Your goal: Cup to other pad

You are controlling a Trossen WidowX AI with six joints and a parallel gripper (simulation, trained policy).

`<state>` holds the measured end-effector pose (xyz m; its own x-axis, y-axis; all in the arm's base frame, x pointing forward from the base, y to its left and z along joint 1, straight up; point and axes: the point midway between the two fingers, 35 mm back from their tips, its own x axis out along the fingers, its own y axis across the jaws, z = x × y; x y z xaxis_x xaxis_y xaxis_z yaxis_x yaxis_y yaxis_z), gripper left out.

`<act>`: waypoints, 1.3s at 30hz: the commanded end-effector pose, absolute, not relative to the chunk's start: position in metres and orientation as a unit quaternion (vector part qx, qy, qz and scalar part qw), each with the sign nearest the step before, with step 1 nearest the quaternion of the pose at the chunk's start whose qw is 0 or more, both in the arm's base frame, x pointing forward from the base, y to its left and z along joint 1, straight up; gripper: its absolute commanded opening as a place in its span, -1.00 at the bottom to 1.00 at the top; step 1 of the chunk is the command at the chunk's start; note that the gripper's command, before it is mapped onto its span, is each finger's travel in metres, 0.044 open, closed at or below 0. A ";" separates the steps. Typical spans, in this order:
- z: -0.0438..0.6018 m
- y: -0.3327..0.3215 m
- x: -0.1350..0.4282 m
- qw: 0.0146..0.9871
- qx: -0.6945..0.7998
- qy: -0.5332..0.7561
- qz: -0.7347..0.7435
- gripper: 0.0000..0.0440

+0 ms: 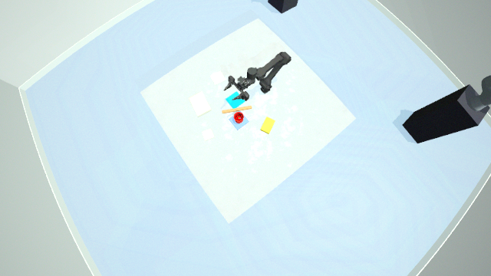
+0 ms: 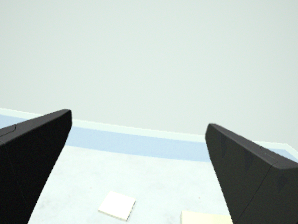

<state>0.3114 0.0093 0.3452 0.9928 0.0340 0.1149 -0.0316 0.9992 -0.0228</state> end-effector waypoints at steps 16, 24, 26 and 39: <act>0.348 0.012 0.322 1.000 0.020 -0.004 0.015 -0.63; 0.351 0.018 0.332 0.998 0.055 0.032 0.023 -0.40; 0.351 0.020 0.334 0.997 0.064 0.041 0.024 -0.40; 0.351 0.031 0.349 0.985 0.127 0.110 0.029 -0.42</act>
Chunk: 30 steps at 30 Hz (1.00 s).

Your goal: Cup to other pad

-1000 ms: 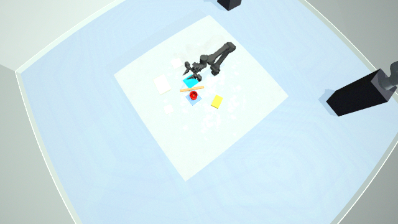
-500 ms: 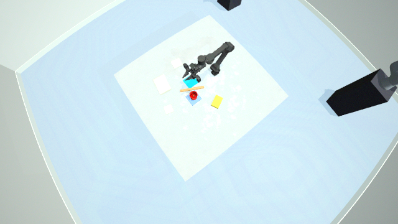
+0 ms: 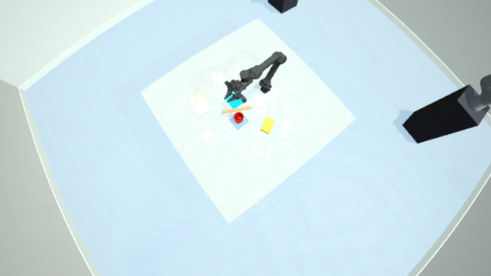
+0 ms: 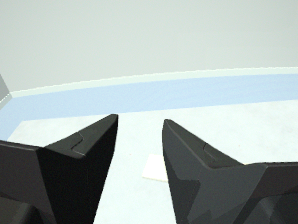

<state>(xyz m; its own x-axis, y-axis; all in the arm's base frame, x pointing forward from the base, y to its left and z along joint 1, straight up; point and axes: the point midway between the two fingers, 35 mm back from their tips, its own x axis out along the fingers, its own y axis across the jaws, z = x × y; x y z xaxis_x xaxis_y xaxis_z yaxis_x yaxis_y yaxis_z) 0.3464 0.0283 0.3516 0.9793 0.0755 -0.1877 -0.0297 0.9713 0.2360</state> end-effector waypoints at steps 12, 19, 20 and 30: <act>0.346 0.041 0.360 0.965 0.191 0.181 0.020 -0.38; 0.341 0.047 0.365 0.947 0.229 0.224 0.009 -0.36; 0.341 0.047 0.366 0.945 0.234 0.230 0.007 -0.36; 0.330 0.055 0.371 0.913 0.284 0.293 -0.019 -0.35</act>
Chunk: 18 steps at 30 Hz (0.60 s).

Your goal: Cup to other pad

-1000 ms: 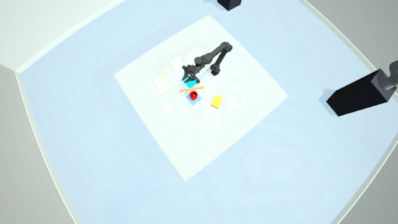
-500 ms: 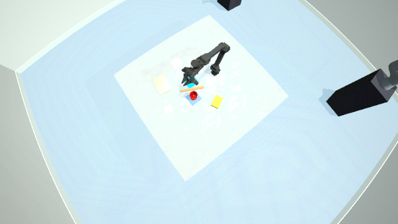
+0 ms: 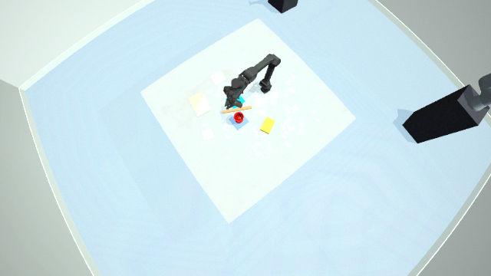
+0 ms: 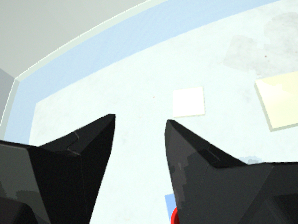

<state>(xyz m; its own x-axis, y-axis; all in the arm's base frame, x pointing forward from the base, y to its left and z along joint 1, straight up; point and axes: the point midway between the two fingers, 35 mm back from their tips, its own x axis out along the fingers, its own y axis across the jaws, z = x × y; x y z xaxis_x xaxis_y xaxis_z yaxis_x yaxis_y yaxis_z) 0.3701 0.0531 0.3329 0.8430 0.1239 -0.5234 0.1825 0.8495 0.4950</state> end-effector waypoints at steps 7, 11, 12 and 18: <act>0.319 0.060 0.373 0.887 0.313 0.337 -0.044 -0.36; 0.312 0.063 0.373 0.871 0.327 0.362 -0.060 -0.38; 0.310 0.063 0.373 0.867 0.329 0.368 -0.064 -0.38; 0.297 0.066 0.372 0.843 0.343 0.405 -0.089 -0.42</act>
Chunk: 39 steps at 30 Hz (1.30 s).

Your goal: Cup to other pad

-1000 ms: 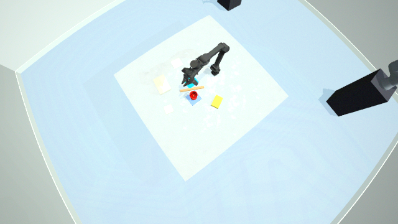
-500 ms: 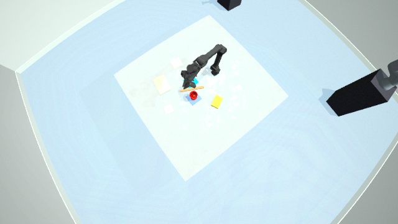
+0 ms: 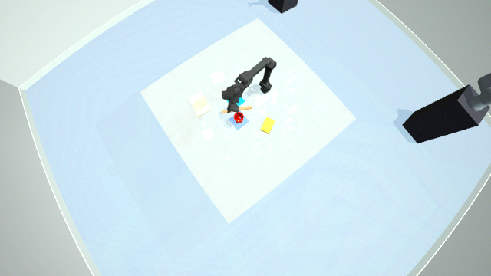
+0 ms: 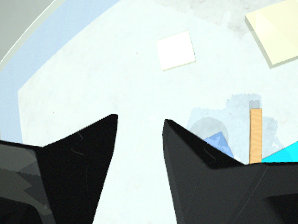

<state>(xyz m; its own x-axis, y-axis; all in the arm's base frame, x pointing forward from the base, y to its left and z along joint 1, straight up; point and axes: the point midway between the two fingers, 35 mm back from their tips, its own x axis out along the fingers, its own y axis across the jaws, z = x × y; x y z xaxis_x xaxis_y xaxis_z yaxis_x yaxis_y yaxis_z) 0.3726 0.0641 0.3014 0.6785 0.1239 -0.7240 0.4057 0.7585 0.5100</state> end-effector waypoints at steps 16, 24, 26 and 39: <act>0.256 0.067 0.364 0.780 0.342 0.498 -0.163 -0.46; 0.232 0.066 0.355 0.749 0.324 0.543 -0.199 -0.43; 0.226 0.065 0.353 0.741 0.318 0.554 -0.207 -0.43; 0.188 0.061 0.336 0.689 0.281 0.614 -0.262 -0.38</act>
<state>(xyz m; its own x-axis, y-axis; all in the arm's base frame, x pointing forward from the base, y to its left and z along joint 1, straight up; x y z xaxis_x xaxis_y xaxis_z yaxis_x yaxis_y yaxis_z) 0.3386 0.0627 0.1953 0.1387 -0.0002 -0.9903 0.6982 0.7092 0.0976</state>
